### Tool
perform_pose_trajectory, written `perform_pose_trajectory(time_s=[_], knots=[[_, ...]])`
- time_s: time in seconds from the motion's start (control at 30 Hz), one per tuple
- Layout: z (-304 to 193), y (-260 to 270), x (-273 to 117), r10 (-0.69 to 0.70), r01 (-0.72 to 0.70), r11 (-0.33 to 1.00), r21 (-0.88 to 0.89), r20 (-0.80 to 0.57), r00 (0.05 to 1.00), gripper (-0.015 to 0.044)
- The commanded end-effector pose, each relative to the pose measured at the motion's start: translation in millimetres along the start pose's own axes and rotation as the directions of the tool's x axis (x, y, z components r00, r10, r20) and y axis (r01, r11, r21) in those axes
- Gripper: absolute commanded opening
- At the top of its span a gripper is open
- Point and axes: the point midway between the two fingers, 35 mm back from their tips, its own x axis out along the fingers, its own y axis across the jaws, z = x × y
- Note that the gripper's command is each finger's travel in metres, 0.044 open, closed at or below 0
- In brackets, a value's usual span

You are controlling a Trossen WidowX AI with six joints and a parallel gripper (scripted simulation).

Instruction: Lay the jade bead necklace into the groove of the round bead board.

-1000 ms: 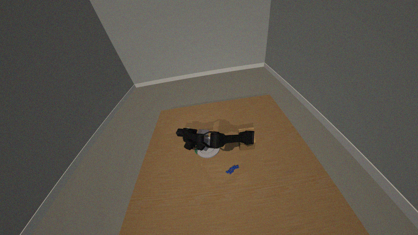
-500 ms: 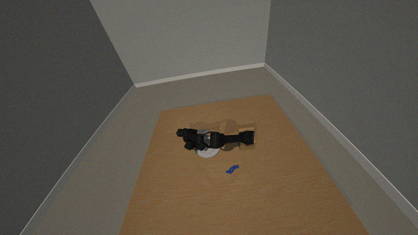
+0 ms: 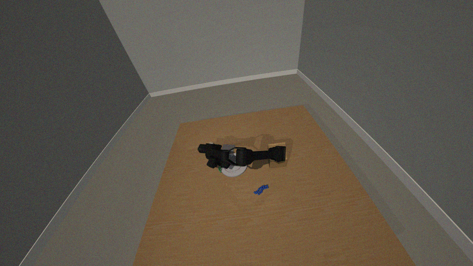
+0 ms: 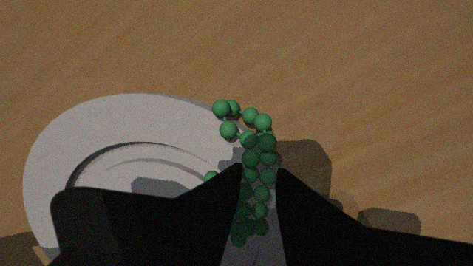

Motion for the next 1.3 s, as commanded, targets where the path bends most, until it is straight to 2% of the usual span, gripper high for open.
perform_pose_trajectory(time_s=[0.0, 1.0, 1.27], knots=[[1, 0, 0, -0.001, 0.001, 1.0, -0.002, 0.001, 1.0, 0.0], [0, 0, -1, -0.001, 0.001, 1.0, -0.002, 0.001, 1.0, 0.0], [-1, -1, -23, 0.0, 0.0, 1.0, 0.006, 0.002, 1.0, 0.0]])
